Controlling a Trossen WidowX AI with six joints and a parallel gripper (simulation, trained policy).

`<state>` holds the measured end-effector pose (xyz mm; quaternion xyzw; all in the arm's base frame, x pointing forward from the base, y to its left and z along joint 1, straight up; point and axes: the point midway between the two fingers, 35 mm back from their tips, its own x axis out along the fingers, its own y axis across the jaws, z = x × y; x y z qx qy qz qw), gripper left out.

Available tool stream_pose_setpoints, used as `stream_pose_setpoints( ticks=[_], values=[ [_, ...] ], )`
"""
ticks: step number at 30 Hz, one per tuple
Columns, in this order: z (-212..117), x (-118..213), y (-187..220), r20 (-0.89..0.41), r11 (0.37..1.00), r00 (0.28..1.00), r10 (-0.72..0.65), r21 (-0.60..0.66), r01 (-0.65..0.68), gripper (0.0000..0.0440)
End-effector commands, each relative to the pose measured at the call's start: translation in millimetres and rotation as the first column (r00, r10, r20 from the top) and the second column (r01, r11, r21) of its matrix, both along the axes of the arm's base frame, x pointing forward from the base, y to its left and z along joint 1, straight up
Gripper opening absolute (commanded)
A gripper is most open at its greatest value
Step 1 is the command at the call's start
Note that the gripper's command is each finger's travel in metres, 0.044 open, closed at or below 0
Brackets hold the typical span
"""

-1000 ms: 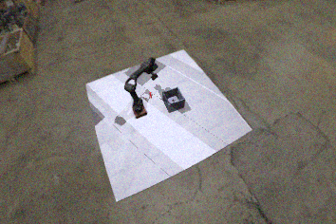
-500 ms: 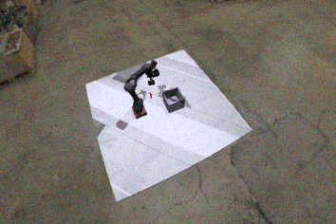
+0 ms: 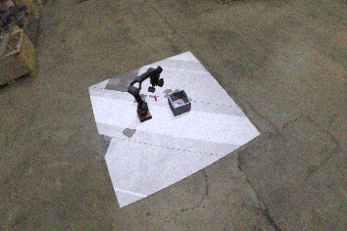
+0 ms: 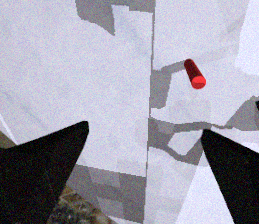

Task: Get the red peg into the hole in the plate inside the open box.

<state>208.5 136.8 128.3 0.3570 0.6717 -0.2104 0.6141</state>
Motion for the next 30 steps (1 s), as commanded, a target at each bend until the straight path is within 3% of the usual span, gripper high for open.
stream_pose_setpoints(
  ticks=[1, 10, 22, 30],
  values=[
    [-8.0, -9.9, -8.1, -0.061, 0.996, 0.995, -0.082, -0.047, 0.079, 0.044],
    [-28.3, -29.6, -23.0, -0.149, 0.963, 0.959, -0.24, -0.162, 0.215, 0.044],
    [-70.2, -31.9, -38.0, -0.139, 0.911, 0.918, -0.371, -0.246, 0.331, 0.0438],
    [-92.9, -28.6, -41.8, -0.115, 0.884, 0.897, -0.427, -0.259, 0.388, 0.0396]
  ],
)
